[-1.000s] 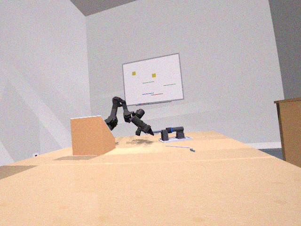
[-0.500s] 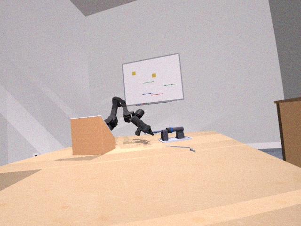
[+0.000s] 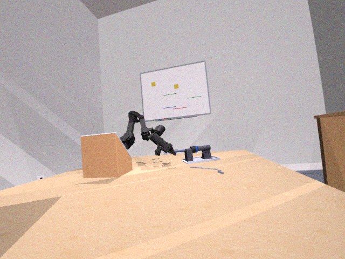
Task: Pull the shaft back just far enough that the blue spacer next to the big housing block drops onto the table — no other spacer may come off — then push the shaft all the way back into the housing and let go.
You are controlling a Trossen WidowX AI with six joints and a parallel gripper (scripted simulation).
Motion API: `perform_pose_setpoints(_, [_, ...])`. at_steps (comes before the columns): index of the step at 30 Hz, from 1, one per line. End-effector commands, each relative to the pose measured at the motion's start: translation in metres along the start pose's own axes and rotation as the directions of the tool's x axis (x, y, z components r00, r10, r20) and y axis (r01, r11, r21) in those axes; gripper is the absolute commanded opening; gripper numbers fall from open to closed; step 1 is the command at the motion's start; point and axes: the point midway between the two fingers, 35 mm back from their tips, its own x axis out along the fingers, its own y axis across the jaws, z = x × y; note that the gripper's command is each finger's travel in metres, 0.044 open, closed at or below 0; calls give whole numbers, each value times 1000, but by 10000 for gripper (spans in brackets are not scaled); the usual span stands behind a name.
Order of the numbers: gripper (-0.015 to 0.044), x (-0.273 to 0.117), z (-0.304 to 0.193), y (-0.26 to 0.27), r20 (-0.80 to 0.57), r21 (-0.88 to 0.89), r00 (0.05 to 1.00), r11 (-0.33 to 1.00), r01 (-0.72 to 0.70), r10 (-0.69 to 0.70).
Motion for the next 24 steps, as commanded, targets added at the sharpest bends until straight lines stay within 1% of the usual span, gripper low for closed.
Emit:
perform_pose_setpoints(1, [0, -1, 0, 0, -1, -4, 1000, 1000, 1, -1])
perform_pose_setpoints(24, [0, -3, 2, 0, -1, -4, 1000, 1000, 1, -1])
